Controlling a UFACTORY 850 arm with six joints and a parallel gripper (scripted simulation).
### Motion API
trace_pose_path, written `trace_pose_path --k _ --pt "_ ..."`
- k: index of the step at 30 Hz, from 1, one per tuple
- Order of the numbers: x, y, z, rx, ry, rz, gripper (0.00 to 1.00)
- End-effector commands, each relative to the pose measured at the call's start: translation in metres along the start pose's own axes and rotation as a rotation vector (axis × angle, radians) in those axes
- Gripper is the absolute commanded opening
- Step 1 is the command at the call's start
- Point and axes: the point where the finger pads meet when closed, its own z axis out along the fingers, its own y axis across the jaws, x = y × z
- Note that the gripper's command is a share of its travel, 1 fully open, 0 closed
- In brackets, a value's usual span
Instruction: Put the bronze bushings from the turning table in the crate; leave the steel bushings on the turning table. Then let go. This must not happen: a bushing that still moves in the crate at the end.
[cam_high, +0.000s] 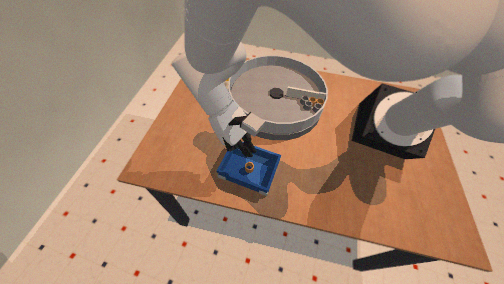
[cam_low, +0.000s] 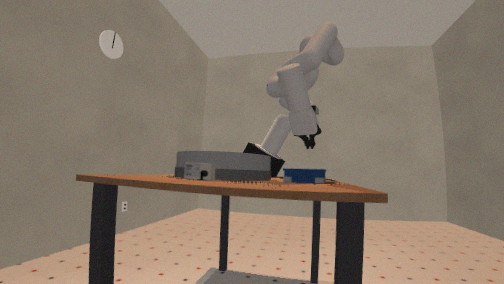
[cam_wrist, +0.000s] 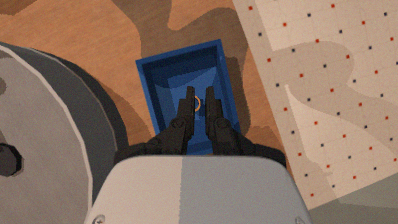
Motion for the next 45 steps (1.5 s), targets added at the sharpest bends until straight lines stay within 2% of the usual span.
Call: trace_pose_path --k 1,13,24,34,36,45 --pt "0.0 0.0 -0.001 0.0 -0.001 -0.001 0.12" --pt "0.0 -0.002 -0.001 0.0 -0.012 -0.001 0.13" --pt "0.001 -0.017 0.0 0.002 -0.067 -0.001 0.13" --pt "0.005 -0.054 0.002 0.009 -0.206 0.001 0.13" --pt "0.005 -0.054 0.002 0.009 -0.206 0.001 0.13" --pt "0.01 -0.103 0.006 -0.002 -0.4 -0.004 0.13"
